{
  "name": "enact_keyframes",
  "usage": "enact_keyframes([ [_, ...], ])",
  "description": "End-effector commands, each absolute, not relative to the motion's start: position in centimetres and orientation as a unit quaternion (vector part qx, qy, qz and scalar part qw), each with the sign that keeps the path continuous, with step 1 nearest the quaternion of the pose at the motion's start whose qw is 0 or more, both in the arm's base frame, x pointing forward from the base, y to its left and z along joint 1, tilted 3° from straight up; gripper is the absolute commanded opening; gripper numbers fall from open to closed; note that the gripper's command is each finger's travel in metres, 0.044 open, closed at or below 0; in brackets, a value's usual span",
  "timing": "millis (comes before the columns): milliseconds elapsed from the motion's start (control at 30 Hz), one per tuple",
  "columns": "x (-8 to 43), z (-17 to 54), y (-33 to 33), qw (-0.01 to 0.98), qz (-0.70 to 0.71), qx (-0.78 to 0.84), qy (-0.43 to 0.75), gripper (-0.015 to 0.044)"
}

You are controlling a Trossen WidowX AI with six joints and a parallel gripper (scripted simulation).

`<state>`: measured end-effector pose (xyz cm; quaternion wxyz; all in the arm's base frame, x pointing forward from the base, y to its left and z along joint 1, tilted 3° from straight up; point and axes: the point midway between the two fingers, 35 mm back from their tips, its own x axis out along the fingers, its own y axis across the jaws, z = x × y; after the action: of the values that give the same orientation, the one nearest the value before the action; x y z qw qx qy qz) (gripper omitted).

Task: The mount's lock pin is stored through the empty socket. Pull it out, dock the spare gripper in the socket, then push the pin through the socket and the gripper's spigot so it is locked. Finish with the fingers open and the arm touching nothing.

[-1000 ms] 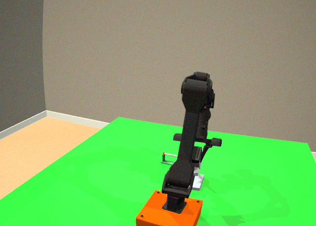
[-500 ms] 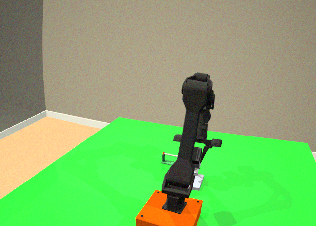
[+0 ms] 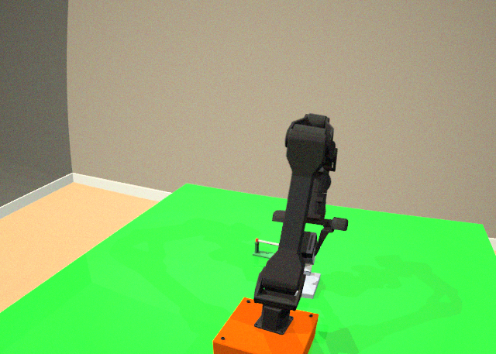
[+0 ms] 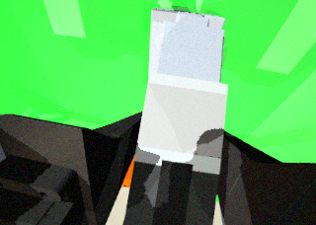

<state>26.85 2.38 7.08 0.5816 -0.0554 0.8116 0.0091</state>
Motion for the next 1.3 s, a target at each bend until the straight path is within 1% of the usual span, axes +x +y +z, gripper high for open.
enact_keyframes([
  [0, 26.9, 7.1, 2.4, 0.582, 0.009, -0.055, 0.811, 0.0315],
  [167, 26.9, 7.1, 2.4, 0.582, 0.009, -0.055, 0.811, 0.0440],
  [1267, 21.9, 13.3, 2.1, 0.582, 0.012, -0.060, 0.811, 0.0440],
])
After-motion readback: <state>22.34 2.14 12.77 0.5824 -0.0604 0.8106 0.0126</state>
